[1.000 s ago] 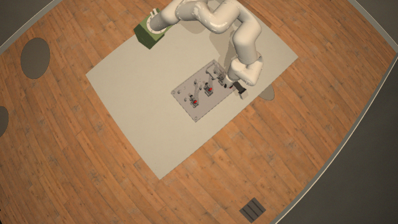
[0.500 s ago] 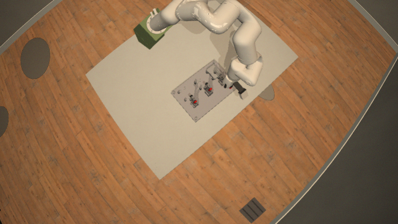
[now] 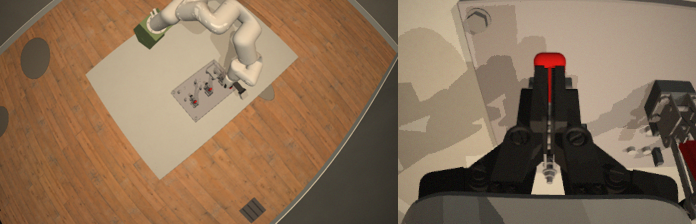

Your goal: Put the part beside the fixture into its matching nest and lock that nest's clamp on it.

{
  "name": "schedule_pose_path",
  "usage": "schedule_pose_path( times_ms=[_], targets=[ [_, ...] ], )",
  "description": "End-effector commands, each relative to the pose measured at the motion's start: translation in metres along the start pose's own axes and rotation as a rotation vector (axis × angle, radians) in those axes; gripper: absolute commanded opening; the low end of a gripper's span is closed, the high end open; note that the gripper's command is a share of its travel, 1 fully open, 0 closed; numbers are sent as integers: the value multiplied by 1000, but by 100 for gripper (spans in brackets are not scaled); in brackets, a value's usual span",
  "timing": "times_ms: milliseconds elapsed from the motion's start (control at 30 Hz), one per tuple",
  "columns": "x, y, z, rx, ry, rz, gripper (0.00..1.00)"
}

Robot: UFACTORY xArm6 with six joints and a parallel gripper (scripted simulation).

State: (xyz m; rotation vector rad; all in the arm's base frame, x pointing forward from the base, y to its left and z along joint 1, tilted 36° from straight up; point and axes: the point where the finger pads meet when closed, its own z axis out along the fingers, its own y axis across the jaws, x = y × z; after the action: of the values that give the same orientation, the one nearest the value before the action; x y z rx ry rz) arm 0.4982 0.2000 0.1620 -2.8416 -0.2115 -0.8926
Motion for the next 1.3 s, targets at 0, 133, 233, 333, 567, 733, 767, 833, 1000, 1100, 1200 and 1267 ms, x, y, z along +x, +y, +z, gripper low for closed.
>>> schedule_pose_path(
  times_ms=[0,133,233,333,567,733,767,833,1000,1100,1200,1267],
  targets=[
    [1,0,-1,1,3,0,0],
    [1,0,-1,1,3,0,0],
    [1,0,-1,1,3,0,0],
    [1,0,0,1,3,0,0],
    [1,0,1,1,3,0,0],
    [1,0,1,1,3,0,0],
    [1,0,1,1,3,0,0],
    [1,0,1,1,3,0,0],
    [1,0,2,1,3,0,0],
    [1,0,2,1,3,0,0],
    [1,0,3,1,3,0,0],
    [1,0,3,1,3,0,0]
  ],
)
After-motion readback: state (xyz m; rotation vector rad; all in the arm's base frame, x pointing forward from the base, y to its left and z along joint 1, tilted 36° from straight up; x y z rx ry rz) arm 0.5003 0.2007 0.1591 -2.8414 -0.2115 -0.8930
